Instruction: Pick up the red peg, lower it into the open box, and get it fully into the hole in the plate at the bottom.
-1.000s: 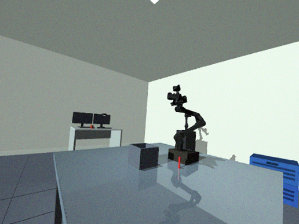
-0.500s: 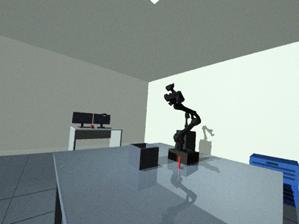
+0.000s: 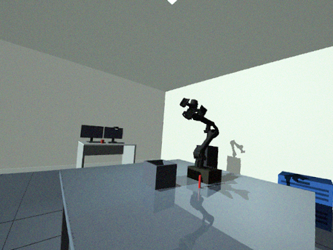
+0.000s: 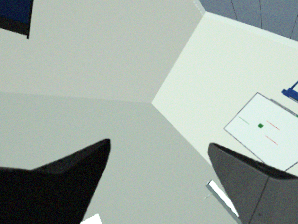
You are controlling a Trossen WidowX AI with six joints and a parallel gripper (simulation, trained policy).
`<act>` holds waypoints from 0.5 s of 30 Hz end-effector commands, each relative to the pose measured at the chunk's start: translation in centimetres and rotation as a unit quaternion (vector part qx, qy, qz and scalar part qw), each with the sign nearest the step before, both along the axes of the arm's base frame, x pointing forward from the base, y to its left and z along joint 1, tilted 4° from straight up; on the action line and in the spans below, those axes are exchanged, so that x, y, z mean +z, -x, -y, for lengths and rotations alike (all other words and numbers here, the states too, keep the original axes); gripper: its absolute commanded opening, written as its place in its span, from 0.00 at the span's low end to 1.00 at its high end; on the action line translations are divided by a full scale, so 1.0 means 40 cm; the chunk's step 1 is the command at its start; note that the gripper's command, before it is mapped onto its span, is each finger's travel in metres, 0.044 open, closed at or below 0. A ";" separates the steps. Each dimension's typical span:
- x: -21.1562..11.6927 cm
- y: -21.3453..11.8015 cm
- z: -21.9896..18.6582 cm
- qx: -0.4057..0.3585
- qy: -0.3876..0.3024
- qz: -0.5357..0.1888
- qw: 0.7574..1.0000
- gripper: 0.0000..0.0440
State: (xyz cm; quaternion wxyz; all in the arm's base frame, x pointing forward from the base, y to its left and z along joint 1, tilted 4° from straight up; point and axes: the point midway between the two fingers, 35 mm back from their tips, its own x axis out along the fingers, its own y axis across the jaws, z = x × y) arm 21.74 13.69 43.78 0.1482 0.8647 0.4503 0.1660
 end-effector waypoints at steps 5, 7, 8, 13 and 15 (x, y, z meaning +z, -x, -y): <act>-0.089 -0.025 -0.052 0.020 0.013 -0.112 0.993 0.91; -0.119 -0.026 -0.067 0.026 0.023 -0.141 0.989 0.90; -0.135 -0.025 -0.075 0.029 0.028 -0.155 0.987 0.90; -0.214 -0.018 -0.109 0.040 0.064 -0.216 0.974 0.90; -0.246 -0.012 -0.121 0.044 0.081 -0.236 0.967 0.89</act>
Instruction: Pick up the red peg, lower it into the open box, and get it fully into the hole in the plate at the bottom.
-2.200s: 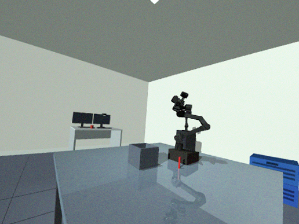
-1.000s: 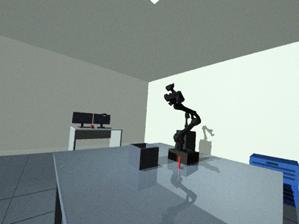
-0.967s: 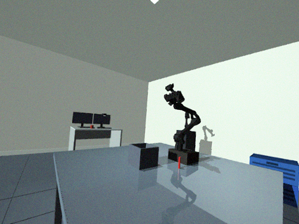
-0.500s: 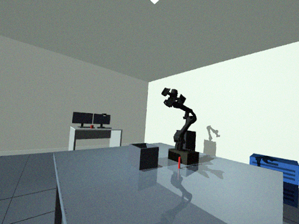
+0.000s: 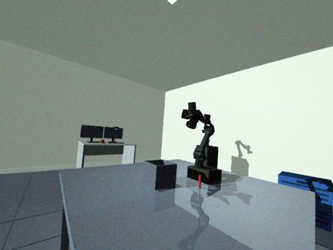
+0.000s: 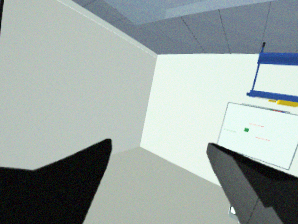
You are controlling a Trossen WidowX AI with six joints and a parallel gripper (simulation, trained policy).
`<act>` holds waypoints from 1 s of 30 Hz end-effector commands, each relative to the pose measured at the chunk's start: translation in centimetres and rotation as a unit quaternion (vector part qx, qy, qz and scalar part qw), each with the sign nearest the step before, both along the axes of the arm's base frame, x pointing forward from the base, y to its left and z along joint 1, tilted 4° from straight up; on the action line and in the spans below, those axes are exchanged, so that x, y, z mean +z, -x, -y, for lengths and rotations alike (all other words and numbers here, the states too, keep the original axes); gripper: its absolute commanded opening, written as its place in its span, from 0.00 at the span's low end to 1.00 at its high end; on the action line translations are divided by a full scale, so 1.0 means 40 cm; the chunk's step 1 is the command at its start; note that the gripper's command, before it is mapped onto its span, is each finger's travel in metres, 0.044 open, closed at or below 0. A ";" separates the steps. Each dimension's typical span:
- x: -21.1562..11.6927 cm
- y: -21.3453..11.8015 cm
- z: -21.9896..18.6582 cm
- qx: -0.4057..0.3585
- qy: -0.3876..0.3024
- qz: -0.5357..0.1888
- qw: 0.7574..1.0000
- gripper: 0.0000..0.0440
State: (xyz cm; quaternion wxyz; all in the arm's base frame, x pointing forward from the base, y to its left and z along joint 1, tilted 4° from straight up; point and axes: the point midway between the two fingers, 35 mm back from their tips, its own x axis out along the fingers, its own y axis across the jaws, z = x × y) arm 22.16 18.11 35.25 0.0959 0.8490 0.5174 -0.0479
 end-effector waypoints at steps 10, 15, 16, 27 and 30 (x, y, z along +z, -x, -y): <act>-0.194 0.048 -0.051 0.041 0.118 -0.101 0.987 0.89; -0.270 0.080 -0.059 0.063 0.175 -0.129 0.974 0.89; -0.284 0.086 -0.060 0.068 0.187 -0.134 0.971 0.90; -0.427 0.162 -0.048 0.123 0.313 -0.174 0.925 0.94; -0.460 0.181 -0.039 0.139 0.346 -0.182 0.910 0.97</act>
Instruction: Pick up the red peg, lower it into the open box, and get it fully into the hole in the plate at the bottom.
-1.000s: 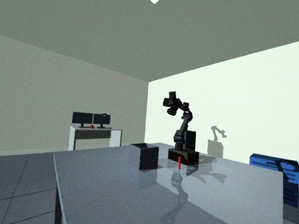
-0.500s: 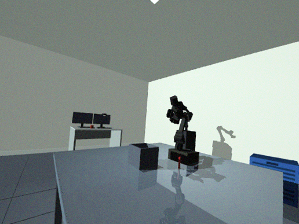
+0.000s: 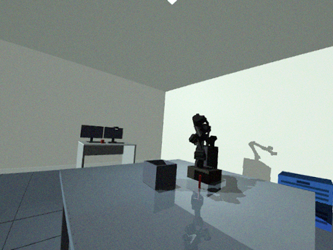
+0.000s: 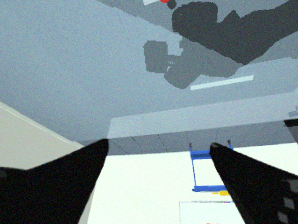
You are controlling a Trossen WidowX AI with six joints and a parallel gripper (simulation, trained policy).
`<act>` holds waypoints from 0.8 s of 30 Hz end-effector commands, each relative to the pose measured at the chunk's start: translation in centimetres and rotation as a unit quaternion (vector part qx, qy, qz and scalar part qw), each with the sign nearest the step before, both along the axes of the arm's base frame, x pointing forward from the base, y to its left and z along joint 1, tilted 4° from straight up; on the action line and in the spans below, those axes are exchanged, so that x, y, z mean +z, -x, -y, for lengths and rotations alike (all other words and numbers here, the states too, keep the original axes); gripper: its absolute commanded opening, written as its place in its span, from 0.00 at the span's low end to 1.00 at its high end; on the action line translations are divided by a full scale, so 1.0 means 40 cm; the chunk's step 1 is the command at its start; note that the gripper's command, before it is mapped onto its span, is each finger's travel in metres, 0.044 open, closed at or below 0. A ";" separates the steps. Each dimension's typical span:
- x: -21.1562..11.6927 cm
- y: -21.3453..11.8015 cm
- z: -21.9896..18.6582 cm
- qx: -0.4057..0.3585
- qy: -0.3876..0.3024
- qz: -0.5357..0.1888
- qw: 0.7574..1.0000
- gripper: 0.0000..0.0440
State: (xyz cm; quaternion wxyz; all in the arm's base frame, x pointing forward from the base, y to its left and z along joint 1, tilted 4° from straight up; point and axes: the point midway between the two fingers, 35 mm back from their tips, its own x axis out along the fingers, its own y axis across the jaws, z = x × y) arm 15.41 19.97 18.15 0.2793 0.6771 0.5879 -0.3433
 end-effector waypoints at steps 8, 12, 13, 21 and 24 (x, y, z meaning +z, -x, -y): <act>-0.114 0.055 0.038 0.066 0.111 -0.034 0.991 1.00; -0.153 0.070 0.054 0.093 0.149 -0.042 0.984 1.00; -0.163 0.073 0.059 0.100 0.158 -0.043 0.981 1.00; -0.234 0.093 0.091 0.153 0.223 -0.049 0.961 1.00; -0.258 0.097 0.101 0.172 0.244 -0.049 0.953 1.00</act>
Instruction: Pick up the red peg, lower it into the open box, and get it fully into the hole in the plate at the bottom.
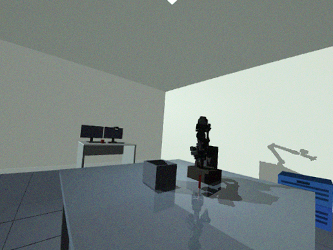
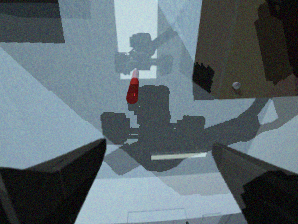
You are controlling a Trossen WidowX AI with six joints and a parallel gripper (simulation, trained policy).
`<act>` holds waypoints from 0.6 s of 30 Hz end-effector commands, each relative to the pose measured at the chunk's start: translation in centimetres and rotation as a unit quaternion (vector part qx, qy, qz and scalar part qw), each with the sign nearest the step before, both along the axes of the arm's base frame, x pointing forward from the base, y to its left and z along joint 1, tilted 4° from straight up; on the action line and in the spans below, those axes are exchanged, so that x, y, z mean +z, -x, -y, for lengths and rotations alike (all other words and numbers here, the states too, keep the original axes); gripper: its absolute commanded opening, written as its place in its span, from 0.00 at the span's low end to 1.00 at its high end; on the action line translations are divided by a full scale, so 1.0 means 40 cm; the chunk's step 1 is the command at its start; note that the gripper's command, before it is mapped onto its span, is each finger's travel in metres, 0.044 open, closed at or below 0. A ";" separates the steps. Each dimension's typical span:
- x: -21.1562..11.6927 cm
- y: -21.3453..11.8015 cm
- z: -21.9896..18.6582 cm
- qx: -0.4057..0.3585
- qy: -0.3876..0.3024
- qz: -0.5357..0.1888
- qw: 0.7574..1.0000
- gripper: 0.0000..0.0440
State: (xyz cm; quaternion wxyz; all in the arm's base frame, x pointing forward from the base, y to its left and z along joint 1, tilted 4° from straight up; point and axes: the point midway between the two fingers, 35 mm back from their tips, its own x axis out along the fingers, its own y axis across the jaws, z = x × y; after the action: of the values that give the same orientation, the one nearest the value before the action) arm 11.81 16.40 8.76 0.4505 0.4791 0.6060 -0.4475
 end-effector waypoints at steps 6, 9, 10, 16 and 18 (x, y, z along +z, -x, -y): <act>-0.065 0.010 0.028 0.051 0.055 -0.001 0.997 1.00; -0.085 0.009 0.035 0.068 0.071 0.002 0.995 1.00; -0.092 0.009 0.037 0.073 0.076 0.003 0.994 1.00; -0.141 0.004 0.049 0.097 0.101 0.010 0.990 0.99; -0.157 0.002 0.052 0.104 0.107 0.013 0.989 0.99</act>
State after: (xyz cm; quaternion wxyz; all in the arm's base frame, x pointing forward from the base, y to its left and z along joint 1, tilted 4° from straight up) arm 11.88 14.71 3.34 0.5438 0.3813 0.5963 -0.4509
